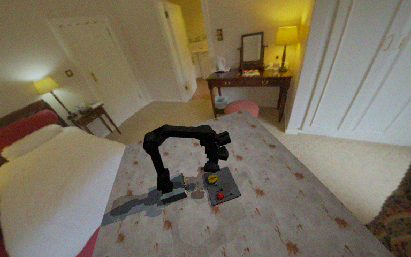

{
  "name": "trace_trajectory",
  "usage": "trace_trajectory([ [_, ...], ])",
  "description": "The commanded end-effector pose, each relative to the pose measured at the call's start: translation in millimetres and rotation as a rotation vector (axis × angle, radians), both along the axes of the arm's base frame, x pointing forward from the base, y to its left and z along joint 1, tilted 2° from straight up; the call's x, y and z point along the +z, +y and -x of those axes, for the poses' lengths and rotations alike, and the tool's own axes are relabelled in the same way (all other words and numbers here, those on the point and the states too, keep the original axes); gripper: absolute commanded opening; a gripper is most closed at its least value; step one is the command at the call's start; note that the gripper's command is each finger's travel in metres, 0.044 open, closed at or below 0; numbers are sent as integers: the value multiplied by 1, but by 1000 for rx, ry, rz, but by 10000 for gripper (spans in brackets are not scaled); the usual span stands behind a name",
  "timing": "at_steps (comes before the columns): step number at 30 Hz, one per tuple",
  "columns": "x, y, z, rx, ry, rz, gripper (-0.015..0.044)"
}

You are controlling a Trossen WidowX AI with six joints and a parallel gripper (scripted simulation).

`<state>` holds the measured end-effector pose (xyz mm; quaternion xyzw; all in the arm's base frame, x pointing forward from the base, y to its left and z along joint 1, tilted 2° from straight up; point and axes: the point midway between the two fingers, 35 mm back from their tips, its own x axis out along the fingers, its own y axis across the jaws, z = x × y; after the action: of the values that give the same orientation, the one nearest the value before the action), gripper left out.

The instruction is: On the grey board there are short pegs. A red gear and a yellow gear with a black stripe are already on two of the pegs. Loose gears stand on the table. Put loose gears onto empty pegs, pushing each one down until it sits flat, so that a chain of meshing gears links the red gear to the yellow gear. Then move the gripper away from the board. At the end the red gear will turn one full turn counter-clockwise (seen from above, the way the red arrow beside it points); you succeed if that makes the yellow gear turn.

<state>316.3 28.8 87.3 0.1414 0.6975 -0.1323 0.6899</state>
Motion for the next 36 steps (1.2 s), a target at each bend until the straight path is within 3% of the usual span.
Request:
trace_trajectory([
  [1, -4, -10, -2, 4, 1, 5, 0],
  [36, -31, -96, -6, 9, 6, 11, 0],
])
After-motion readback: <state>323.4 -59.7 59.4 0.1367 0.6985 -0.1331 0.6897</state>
